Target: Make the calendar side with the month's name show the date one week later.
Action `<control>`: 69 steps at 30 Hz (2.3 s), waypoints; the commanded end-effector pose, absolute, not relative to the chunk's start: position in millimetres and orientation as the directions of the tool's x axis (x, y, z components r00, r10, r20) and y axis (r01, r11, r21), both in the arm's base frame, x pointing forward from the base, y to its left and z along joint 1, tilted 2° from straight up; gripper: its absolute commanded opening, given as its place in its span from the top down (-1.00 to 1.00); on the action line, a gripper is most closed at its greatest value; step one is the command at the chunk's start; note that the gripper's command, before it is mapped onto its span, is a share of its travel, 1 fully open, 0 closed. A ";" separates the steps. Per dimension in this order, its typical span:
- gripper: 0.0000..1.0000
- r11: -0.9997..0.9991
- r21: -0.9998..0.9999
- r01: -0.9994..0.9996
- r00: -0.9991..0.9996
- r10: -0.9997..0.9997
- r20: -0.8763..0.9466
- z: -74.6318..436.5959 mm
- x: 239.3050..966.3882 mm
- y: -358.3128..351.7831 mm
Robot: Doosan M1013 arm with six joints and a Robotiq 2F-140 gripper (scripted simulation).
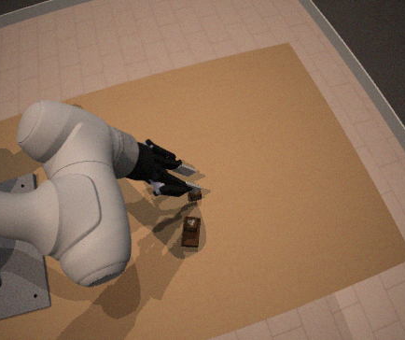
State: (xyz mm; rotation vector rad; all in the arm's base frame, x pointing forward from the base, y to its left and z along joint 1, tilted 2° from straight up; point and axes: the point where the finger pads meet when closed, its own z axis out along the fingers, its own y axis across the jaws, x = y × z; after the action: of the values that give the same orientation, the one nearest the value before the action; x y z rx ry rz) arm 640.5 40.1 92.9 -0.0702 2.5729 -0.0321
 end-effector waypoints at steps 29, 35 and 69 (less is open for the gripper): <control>0.30 0.998 -0.044 -0.039 -0.705 -0.058 -0.707 89.5 634.2 36.7; 0.30 0.998 -0.044 -0.039 -0.705 -0.058 -0.707 85.5 634.2 36.5; 0.30 0.998 -0.044 -0.039 -0.705 -0.058 -0.707 34.5 634.3 34.3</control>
State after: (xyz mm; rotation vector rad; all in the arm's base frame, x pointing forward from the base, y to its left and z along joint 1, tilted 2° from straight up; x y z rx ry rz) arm 634.2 34.4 37.8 -0.0669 2.3544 -0.0325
